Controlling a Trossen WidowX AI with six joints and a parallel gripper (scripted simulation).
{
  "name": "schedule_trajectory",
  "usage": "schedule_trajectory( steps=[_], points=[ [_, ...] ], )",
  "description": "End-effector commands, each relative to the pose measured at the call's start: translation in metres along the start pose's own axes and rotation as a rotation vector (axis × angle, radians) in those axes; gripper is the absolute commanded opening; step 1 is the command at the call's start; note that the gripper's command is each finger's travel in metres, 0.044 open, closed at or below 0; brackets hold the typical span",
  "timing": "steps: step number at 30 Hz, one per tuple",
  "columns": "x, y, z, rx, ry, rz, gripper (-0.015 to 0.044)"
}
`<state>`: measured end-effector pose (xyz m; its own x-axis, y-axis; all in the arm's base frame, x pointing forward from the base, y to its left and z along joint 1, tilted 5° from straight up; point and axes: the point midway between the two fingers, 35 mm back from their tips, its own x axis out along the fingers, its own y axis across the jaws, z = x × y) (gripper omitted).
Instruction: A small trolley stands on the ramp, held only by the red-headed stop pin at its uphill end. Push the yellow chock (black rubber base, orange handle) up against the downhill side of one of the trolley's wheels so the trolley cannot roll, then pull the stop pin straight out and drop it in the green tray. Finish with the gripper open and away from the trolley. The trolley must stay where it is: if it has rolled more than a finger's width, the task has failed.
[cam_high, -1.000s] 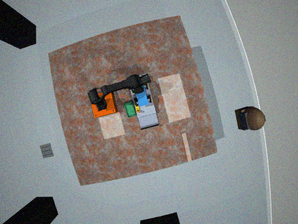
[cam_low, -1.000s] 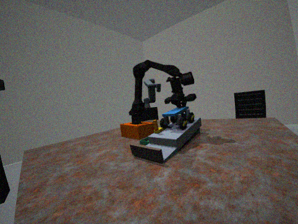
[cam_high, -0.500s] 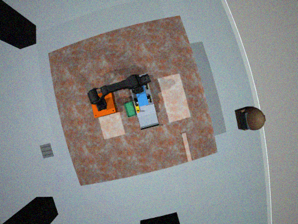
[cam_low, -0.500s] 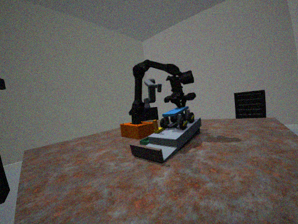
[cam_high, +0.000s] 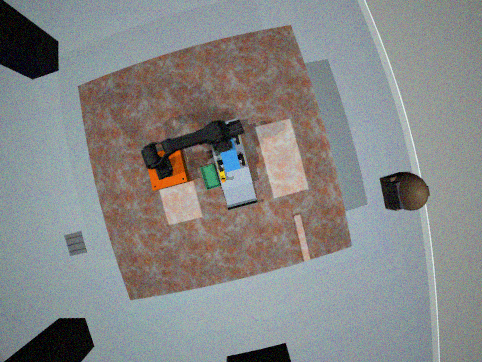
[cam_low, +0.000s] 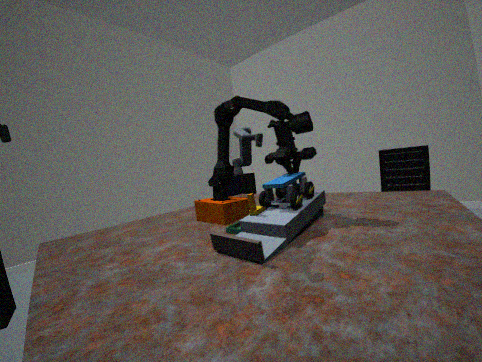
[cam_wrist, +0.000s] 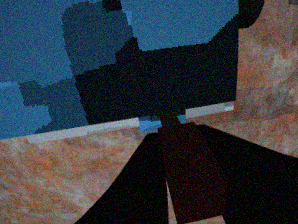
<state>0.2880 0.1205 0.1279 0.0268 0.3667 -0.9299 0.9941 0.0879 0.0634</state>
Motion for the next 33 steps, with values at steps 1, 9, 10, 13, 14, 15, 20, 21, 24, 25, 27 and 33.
schedule_trajectory(
  steps=[1, 9, 10, 13, 14, 15, 20, 21, 24, 25, 27, 33],
  points=[
    [-0.005, 0.0, -0.001, -0.005, 0.003, 0.006, 0.0],
    [-0.01, 0.0, -0.002, -0.005, 0.002, 0.006, 0.0],
    [-0.011, 0.0, -0.002, -0.005, 0.002, 0.006, 0.0],
    [-0.012, 0.0, -0.002, -0.005, 0.002, 0.006, 0.0],
    [-0.013, 0.0, -0.002, -0.005, 0.002, 0.006, 0.0],
    [-0.013, 0.0, -0.002, -0.005, 0.002, 0.006, 0.0],
    [-0.016, 0.0, -0.003, -0.005, 0.002, 0.006, 0.0],
    [-0.017, 0.0, -0.003, -0.005, 0.002, 0.006, 0.0],
    [-0.019, 0.0, -0.003, -0.005, 0.002, 0.006, 0.0],
    [-0.019, 0.0, -0.003, -0.005, 0.002, 0.006, 0.0],
    [-0.02, 0.0, -0.004, -0.005, 0.002, 0.006, 0.0],
    [-0.023, 0.0, -0.005, -0.005, 0.002, 0.006, 0.0]
  ],
)
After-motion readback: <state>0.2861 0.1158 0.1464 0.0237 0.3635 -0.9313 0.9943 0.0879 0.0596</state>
